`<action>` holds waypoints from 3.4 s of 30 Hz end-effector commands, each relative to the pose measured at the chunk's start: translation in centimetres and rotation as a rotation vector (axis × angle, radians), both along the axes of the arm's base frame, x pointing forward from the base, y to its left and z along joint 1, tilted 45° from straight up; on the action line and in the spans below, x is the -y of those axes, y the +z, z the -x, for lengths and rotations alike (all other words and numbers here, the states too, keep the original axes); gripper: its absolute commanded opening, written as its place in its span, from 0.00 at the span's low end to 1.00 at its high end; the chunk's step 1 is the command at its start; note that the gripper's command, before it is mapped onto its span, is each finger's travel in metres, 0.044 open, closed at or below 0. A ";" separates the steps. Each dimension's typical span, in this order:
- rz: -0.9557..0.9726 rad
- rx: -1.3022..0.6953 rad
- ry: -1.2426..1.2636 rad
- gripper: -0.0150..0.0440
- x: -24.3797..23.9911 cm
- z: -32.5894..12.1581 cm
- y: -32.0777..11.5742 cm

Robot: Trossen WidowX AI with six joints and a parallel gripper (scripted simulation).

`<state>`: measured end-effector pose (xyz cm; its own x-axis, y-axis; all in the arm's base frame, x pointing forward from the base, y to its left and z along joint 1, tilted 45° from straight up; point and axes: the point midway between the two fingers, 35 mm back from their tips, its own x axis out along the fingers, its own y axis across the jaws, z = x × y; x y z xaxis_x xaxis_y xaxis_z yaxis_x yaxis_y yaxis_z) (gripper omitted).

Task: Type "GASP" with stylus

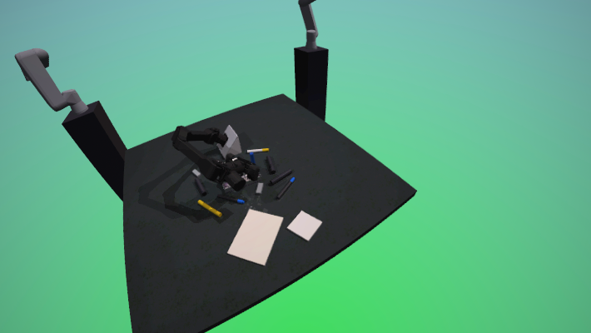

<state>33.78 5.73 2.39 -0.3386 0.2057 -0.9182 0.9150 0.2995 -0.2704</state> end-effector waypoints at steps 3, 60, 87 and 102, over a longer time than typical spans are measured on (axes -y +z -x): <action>0.001 0.001 0.004 0.39 0.1 -0.3 -0.2; 0.002 0.001 0.004 0.39 1.5 -0.2 -1.5; 0.003 0.018 -0.010 0.37 -0.9 -0.1 1.2; 0.001 0.227 -0.218 0.25 1.2 -0.1 4.9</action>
<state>34.01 4.97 6.34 -0.1311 0.2397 -0.9620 0.9857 0.1351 -0.1007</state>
